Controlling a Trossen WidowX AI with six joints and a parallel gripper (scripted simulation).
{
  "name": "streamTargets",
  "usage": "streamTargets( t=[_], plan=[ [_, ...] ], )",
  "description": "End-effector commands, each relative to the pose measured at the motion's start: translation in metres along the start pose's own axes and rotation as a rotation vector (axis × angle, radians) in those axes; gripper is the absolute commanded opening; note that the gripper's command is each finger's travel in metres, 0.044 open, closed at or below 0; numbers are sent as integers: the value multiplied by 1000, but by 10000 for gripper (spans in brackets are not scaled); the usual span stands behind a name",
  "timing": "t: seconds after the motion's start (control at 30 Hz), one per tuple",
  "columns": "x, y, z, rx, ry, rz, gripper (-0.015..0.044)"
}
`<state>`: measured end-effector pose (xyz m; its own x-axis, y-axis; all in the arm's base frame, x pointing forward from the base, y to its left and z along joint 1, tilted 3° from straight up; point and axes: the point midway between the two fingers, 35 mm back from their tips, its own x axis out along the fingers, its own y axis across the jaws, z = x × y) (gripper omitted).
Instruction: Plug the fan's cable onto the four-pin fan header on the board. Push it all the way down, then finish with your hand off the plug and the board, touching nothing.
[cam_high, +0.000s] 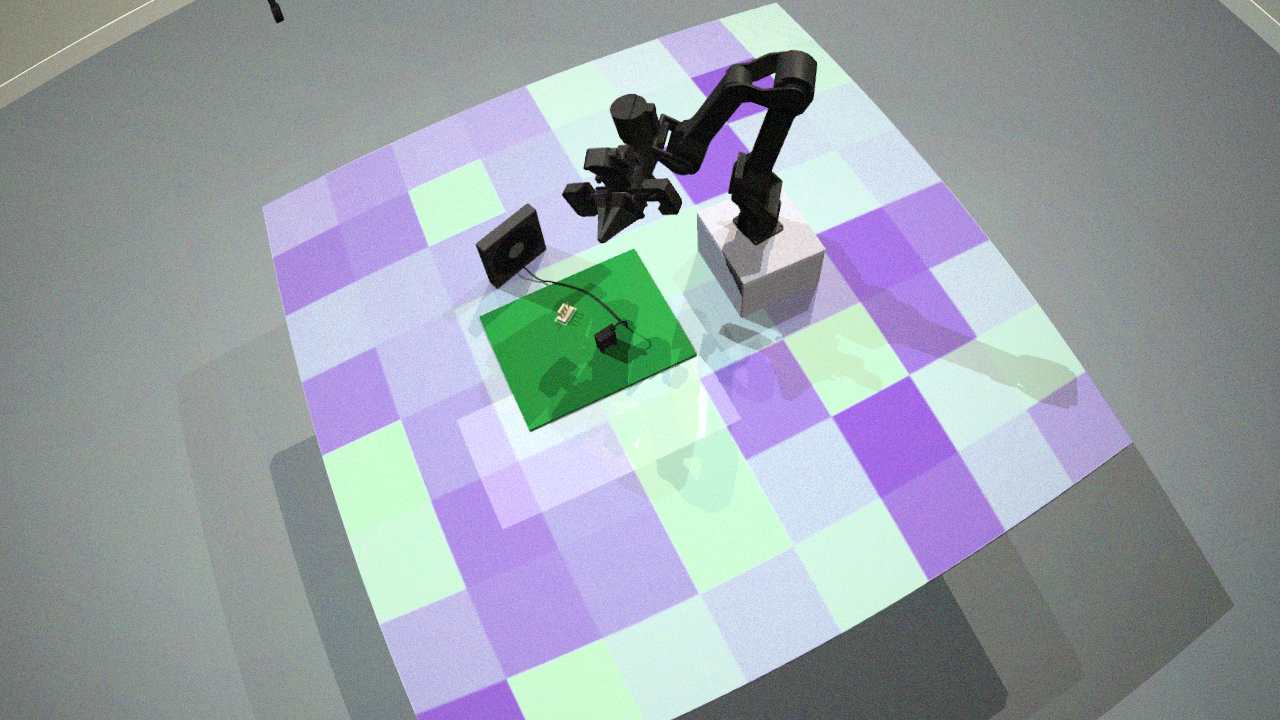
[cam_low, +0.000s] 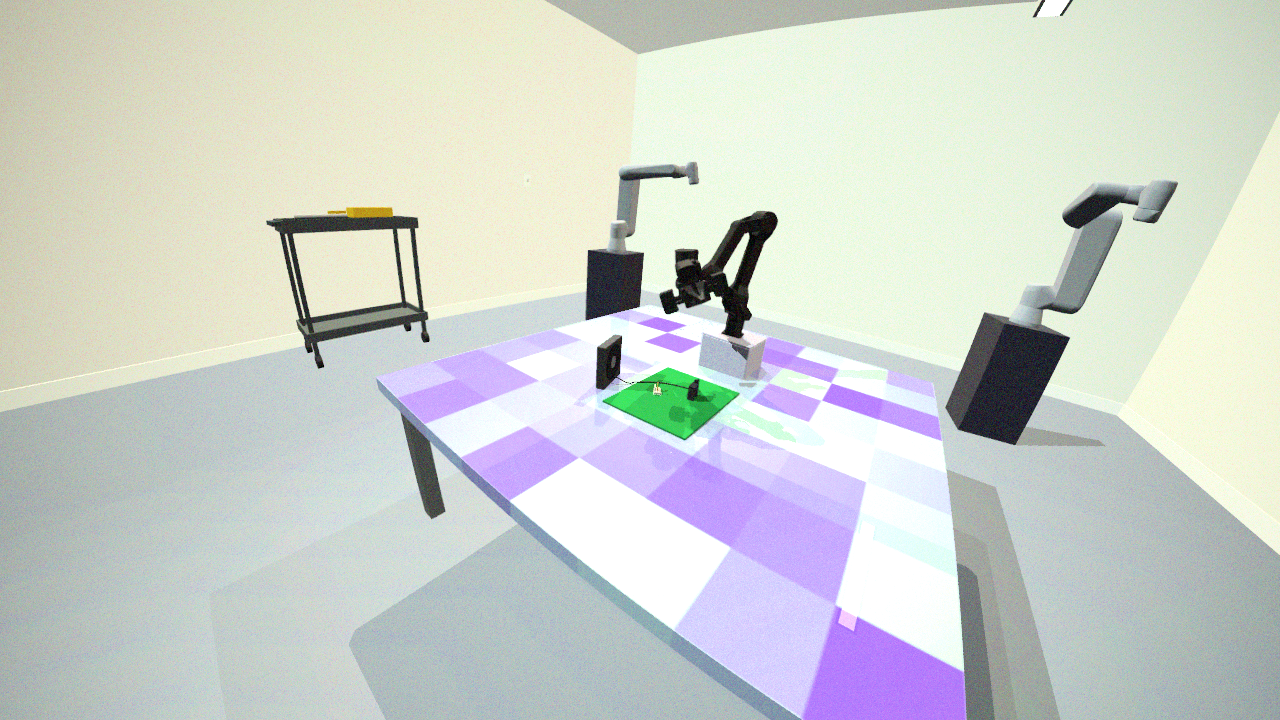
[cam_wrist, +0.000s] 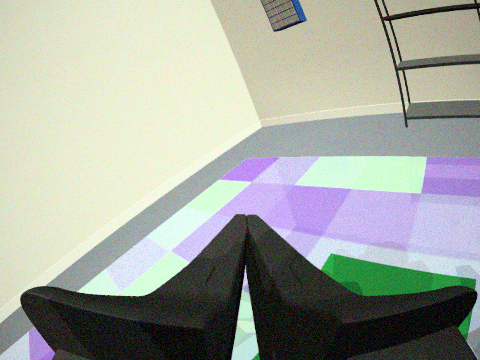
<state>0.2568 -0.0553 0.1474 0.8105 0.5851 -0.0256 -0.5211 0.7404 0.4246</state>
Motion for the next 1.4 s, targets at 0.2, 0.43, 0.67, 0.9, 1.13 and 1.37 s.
streamTargets(
  t=[0.2, 0.43, 0.67, 0.9, 1.13, 1.37],
  plan=[
    [13, -20, 4, 35, 22, -75, 184],
    [61, -69, -3, 249, 233, -292, 368],
    [98, -77, -30, 315, 658, -538, 440],
    [104, -65, -39, 252, 911, -646, 440],
    [94, -43, -43, 174, 1176, -725, 440],
    [78, -28, -47, 170, 1322, -744, 440]
  ],
)
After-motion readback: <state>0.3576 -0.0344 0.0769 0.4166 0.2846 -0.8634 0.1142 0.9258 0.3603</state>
